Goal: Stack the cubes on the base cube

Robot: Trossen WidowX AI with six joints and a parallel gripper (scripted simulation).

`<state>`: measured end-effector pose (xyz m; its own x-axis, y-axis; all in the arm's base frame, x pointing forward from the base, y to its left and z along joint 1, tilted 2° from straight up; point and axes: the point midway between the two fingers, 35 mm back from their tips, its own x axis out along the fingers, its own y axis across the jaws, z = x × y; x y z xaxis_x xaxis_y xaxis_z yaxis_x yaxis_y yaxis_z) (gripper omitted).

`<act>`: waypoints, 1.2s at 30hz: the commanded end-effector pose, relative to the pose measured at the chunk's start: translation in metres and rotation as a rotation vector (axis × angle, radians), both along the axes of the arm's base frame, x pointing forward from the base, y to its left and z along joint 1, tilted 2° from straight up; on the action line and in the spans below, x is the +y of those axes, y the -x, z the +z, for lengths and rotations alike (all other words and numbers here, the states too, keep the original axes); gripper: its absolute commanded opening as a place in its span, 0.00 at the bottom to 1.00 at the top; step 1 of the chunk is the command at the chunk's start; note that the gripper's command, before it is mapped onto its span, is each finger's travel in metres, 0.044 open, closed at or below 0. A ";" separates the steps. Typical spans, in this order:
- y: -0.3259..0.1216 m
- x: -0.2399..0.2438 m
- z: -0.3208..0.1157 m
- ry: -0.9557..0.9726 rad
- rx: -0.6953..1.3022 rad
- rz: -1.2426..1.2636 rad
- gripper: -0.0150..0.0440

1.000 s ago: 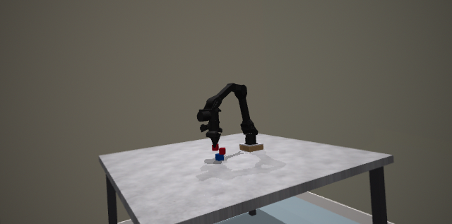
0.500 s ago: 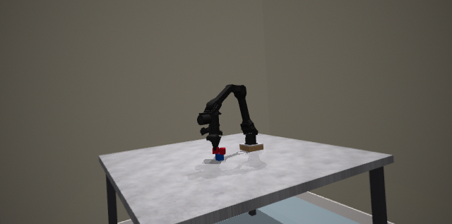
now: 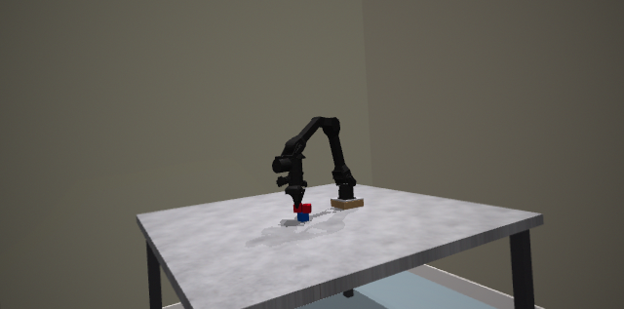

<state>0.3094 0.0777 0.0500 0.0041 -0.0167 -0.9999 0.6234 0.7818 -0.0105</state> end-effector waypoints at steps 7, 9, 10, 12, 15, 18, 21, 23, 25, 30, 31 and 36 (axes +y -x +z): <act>0.001 0.000 -0.001 -0.003 0.003 0.003 0.57; 0.001 0.000 -0.001 -0.003 0.003 0.003 0.60; 0.001 0.000 -0.001 -0.003 0.003 0.003 0.60; 0.001 0.000 -0.001 -0.003 0.003 0.003 0.60; 0.000 0.000 0.005 -0.001 0.001 0.001 0.60; 0.000 0.000 0.010 0.000 0.000 0.000 0.60; 0.000 0.000 0.014 0.000 0.000 0.000 0.60; 0.000 0.000 0.017 0.000 0.000 0.000 0.60; 0.000 0.000 0.020 0.000 0.000 0.000 0.60; 0.000 0.000 0.028 0.000 0.000 0.000 0.60; 0.000 0.000 0.030 0.000 0.000 0.000 0.60; 0.000 0.001 0.037 0.000 0.000 0.000 0.60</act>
